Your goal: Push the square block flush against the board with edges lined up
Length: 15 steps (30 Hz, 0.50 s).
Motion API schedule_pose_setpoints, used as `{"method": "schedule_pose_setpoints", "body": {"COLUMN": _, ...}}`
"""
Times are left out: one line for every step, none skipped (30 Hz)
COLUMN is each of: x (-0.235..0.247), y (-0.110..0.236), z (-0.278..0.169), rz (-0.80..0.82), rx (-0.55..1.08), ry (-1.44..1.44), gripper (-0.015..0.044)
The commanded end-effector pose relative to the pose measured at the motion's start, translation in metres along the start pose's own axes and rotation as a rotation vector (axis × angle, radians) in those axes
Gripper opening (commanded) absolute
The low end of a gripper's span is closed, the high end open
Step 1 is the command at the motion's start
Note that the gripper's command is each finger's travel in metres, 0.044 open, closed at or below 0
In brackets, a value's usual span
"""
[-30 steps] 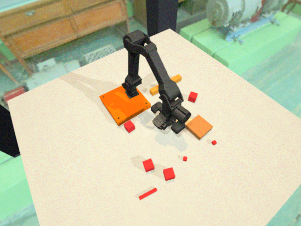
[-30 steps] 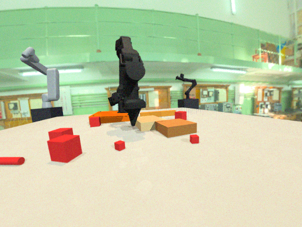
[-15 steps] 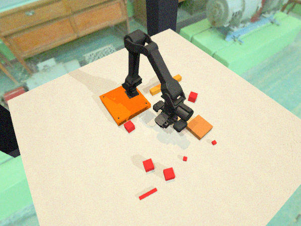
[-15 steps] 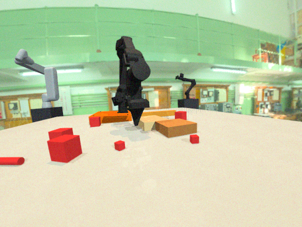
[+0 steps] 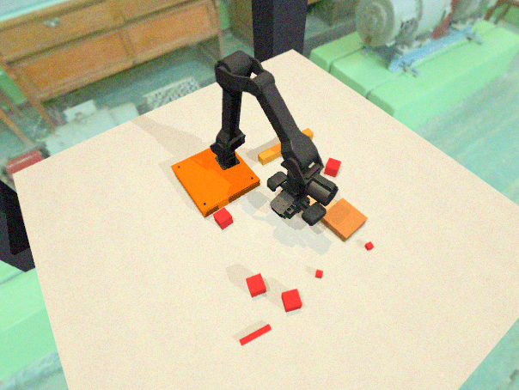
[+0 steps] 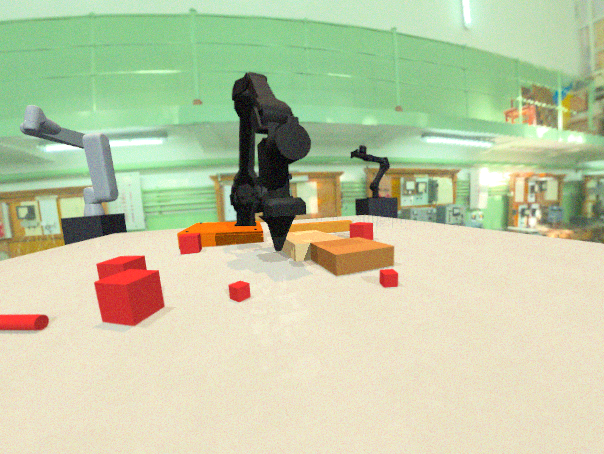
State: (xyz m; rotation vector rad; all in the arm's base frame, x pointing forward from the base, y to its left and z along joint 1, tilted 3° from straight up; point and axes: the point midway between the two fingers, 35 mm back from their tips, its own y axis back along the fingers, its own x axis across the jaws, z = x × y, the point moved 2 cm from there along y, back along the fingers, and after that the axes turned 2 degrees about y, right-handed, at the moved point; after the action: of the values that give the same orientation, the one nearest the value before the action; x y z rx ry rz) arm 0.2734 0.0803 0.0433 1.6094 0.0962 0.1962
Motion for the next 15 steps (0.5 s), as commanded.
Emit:
{"method": "schedule_pose_setpoints", "body": {"x": 0.0, "y": 0.0, "z": -0.005, "rz": -0.001, "rx": 0.006, "ry": -0.001, "gripper": 0.0}}
{"method": "schedule_pose_setpoints", "body": {"x": 0.0, "y": 0.0, "z": -0.006, "rz": -0.001, "rx": 0.006, "ry": -0.001, "gripper": 0.0}}
{"method": "schedule_pose_setpoints", "body": {"x": 0.0, "y": 0.0, "z": -0.007, "rz": -0.001, "rx": 0.006, "ry": -0.001, "gripper": 0.0}}
{"method": "schedule_pose_setpoints", "body": {"x": 0.0, "y": 0.0, "z": -0.008, "rz": -0.001, "rx": 0.006, "ry": -0.001, "gripper": 0.0}}
{"method": "schedule_pose_setpoints", "body": {"x": 0.0, "y": 0.0, "z": -0.009, "rz": -0.001, "rx": 0.006, "ry": -0.001, "gripper": 0.0}}
{"method": "schedule_pose_setpoints", "body": {"x": 0.0, "y": 0.0, "z": -0.009, "rz": -0.001, "rx": 0.006, "ry": -0.001, "gripper": 0.0}}
{"method": "schedule_pose_setpoints", "body": {"x": 0.0, "y": 0.0, "z": -0.01, "rz": -0.001, "rx": 0.006, "ry": -0.001, "gripper": 0.0}}
{"method": "schedule_pose_setpoints", "body": {"x": 0.0, "y": 0.0, "z": -0.011, "rz": -0.001, "rx": 0.006, "ry": -0.001, "gripper": 0.0}}
{"method": "schedule_pose_setpoints", "body": {"x": 0.0, "y": 0.0, "z": -0.012, "rz": -0.001, "rx": 0.006, "ry": -0.001, "gripper": 0.0}}
{"method": "schedule_pose_setpoints", "body": {"x": 0.0, "y": 0.0, "z": -0.013, "rz": -0.001, "rx": 0.006, "ry": -0.001, "gripper": 0.0}}
{"method": "schedule_pose_setpoints", "body": {"x": 0.0, "y": 0.0, "z": -0.014, "rz": -0.001, "rx": 0.006, "ry": -0.001, "gripper": 0.0}}
{"method": "schedule_pose_setpoints", "body": {"x": 0.0, "y": 0.0, "z": -0.014, "rz": -0.001, "rx": 0.006, "ry": -0.001, "gripper": 0.0}}
{"method": "schedule_pose_setpoints", "body": {"x": 0.0, "y": 0.0, "z": -0.015, "rz": -0.001, "rx": 0.007, "ry": -0.001, "gripper": 0.0}}
{"method": "schedule_pose_setpoints", "body": {"x": 0.0, "y": 0.0, "z": -0.016, "rz": -0.001, "rx": 0.007, "ry": -0.001, "gripper": 0.0}}
{"method": "schedule_pose_setpoints", "body": {"x": 0.0, "y": 0.0, "z": -0.017, "rz": -0.001, "rx": 0.007, "ry": -0.001, "gripper": 0.0}}
